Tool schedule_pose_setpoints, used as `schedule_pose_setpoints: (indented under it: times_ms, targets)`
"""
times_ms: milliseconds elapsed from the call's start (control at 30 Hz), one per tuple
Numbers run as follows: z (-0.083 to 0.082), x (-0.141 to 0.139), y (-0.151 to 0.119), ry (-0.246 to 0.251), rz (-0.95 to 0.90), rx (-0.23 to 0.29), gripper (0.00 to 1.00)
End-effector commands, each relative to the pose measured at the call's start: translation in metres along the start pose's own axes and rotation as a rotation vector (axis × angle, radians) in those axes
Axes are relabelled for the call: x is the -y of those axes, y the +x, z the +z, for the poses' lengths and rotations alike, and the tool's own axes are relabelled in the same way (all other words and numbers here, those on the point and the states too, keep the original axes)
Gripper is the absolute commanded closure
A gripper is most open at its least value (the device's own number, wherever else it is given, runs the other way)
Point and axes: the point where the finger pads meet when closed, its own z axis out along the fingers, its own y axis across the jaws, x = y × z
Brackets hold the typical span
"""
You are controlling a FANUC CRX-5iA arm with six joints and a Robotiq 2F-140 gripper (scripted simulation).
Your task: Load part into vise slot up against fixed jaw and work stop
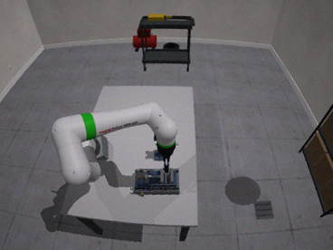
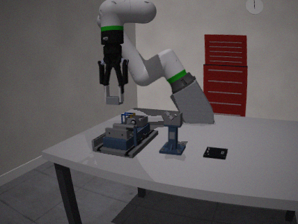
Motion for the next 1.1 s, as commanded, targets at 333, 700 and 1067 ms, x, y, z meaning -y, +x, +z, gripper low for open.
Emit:
schedule_pose_setpoints:
  times_ms: [333, 700, 1067]
  targets:
    - [0.020, 0.000, 0.000, 0.000, 0.000, 0.001, 1.00]
    - [0.037, -0.001, -0.001, 0.000, 0.000, 0.001, 1.00]
    - [0.054, -0.001, -0.001, 0.000, 0.000, 0.001, 1.00]
